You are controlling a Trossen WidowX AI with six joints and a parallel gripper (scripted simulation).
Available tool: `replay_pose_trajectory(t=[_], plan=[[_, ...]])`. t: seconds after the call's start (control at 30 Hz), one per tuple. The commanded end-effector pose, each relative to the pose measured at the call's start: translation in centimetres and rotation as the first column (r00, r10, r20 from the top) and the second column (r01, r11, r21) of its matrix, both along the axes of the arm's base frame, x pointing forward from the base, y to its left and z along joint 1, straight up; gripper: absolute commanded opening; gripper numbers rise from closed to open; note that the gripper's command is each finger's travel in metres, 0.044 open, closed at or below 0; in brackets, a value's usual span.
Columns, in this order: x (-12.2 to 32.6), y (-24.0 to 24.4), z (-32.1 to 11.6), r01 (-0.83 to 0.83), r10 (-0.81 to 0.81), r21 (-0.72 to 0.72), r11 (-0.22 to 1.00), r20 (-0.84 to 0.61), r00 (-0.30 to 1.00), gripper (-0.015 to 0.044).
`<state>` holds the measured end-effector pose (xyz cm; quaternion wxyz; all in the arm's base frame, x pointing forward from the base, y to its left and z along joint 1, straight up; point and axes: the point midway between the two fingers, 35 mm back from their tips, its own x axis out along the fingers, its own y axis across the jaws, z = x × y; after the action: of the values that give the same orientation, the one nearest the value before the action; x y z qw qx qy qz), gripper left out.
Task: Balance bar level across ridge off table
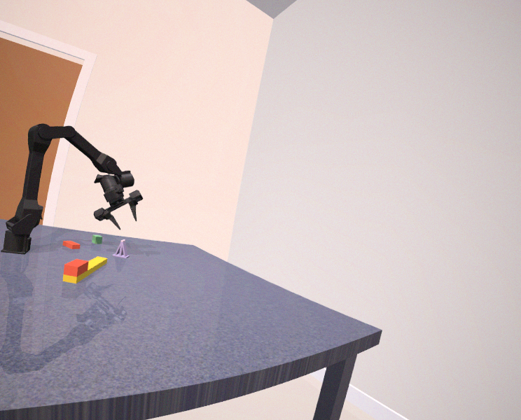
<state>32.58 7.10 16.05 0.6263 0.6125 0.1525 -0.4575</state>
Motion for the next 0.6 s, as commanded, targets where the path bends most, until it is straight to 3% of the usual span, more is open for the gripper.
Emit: replay_pose_trajectory(t=[0.0,0.57], plan=[[0.0,-0.8,-0.2,-0.067,0.064,-0.044,0.997,-0.066,0.996,0.0315],[-0.2,-4.3,-0.8,-0.386,0.312,-0.161,0.908,-0.355,0.882,0.0315]])
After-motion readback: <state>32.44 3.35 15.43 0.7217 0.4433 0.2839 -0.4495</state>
